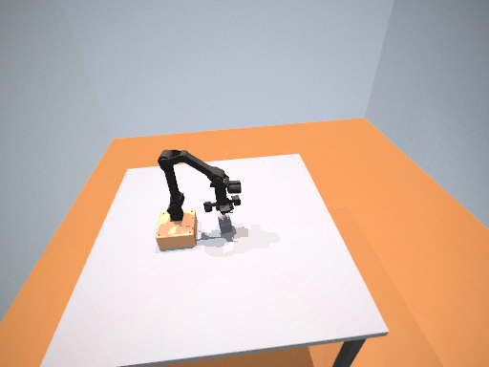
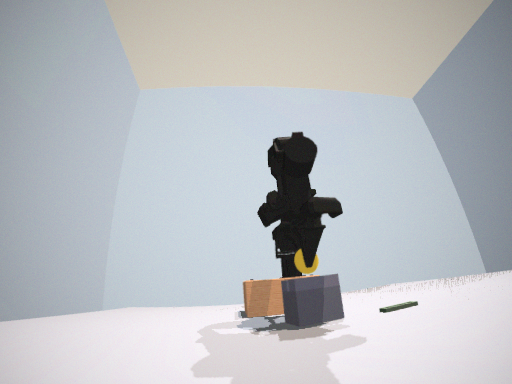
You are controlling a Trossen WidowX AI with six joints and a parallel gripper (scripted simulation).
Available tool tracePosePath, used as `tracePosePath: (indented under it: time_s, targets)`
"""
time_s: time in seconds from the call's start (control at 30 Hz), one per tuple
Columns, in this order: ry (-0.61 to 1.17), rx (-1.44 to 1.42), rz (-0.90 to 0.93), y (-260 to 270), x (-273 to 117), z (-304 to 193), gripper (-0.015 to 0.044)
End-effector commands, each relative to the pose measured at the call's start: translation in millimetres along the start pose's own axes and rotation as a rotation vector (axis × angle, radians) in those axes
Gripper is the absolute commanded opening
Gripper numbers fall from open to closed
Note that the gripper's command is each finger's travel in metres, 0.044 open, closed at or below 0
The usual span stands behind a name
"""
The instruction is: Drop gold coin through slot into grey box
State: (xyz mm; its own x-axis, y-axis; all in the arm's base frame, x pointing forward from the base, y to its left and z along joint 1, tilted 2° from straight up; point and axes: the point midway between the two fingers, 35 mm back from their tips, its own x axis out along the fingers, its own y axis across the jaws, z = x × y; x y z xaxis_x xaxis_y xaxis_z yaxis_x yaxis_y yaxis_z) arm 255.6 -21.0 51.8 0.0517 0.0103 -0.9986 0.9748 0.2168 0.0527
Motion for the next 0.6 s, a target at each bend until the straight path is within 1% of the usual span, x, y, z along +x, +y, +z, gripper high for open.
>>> tracePosePath:
  time_s: [0.0,0.3,0.5,0.57]
  targets:
    - [0.002,0.003,-0.006,-1.8,3.1,-0.8,0.0000]
    - [0.002,0.004,-0.006,-2.2,6.7,-0.8,0.0000]
    - [0.000,0.000,0.000,-0.3,4.1,-0.2,0.0157]
    - [0.000,0.000,0.000,-0.3,4.1,-0.2,0.0161]
